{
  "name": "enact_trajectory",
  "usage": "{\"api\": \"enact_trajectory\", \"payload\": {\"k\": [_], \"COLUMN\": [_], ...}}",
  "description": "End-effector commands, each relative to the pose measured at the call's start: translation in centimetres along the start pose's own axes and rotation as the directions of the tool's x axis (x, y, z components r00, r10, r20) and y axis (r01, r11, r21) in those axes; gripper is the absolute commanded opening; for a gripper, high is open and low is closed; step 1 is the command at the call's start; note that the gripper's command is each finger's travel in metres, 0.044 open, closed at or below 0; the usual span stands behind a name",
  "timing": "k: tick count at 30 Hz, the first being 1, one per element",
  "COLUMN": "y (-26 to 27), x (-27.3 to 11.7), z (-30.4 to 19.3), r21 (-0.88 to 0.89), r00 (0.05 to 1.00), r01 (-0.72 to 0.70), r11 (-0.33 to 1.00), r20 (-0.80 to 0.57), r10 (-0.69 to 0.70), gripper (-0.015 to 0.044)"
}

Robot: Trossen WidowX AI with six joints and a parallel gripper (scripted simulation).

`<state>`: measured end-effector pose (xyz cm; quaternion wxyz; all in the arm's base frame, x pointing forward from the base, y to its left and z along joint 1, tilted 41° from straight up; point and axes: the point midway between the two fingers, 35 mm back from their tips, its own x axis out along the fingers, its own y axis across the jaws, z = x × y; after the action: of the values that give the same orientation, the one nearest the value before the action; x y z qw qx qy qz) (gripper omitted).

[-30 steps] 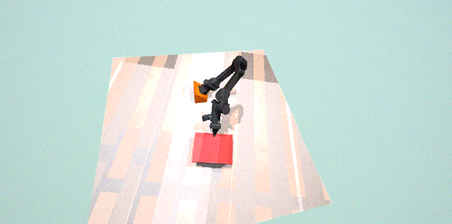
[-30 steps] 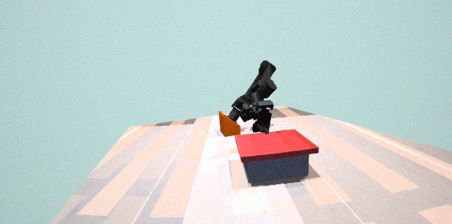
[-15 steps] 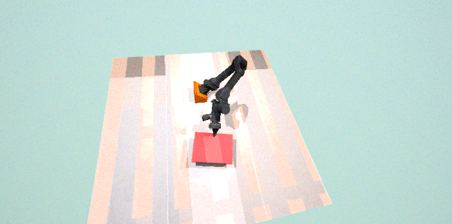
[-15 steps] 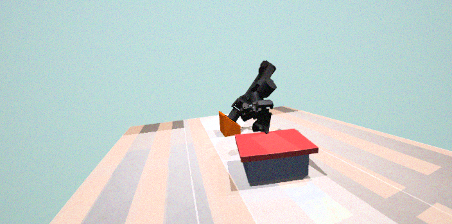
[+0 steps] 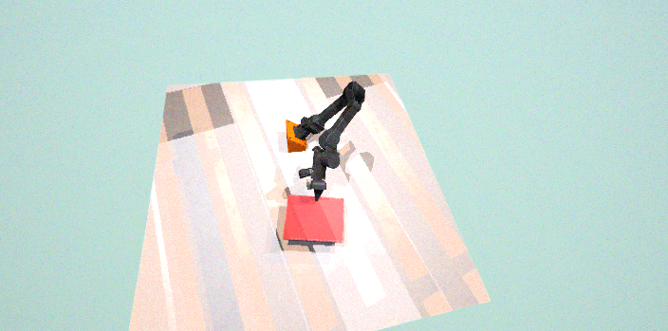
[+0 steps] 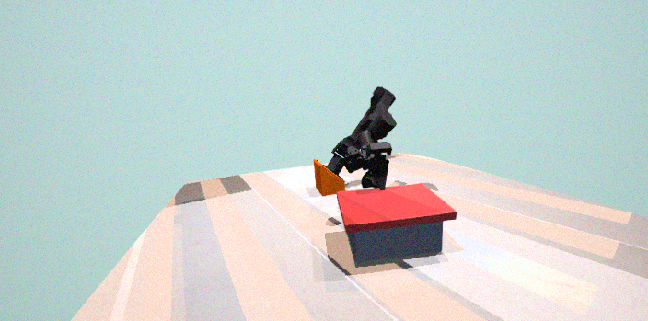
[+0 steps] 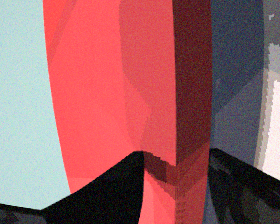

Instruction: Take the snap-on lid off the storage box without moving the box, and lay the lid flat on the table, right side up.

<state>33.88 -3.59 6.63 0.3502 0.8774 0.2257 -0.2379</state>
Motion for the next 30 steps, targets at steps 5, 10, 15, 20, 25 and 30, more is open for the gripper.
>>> {"api": "enact_trajectory", "payload": {"k": [5, 10, 15, 20, 25, 30], "y": [0.39, 0.46, 0.54, 0.61, 0.69, 0.77], "x": [-0.34, -0.41, -0.48, -0.55, -0.61, -0.67], "z": [0.03, 0.04, 0.04, 0.05, 0.05, 0.05], "r21": [-0.005, -0.005, -0.005, -0.005, -0.005, -0.005], "r00": [1.000, 1.000, 1.000, 1.000, 1.000, 1.000], "r01": [-0.009, -0.009, -0.009, -0.009, -0.009, -0.009], "r11": [1.000, 1.000, 1.000, 1.000, 1.000, 1.000], "r20": [0.000, 0.000, 0.000, 0.000, 0.000, 0.000], "r10": [0.009, 0.009, 0.009, 0.009, 0.009, 0.009], "gripper": [0.0000, 0.0000, 0.0000, 0.0000, 0.0000, 0.0000]}}
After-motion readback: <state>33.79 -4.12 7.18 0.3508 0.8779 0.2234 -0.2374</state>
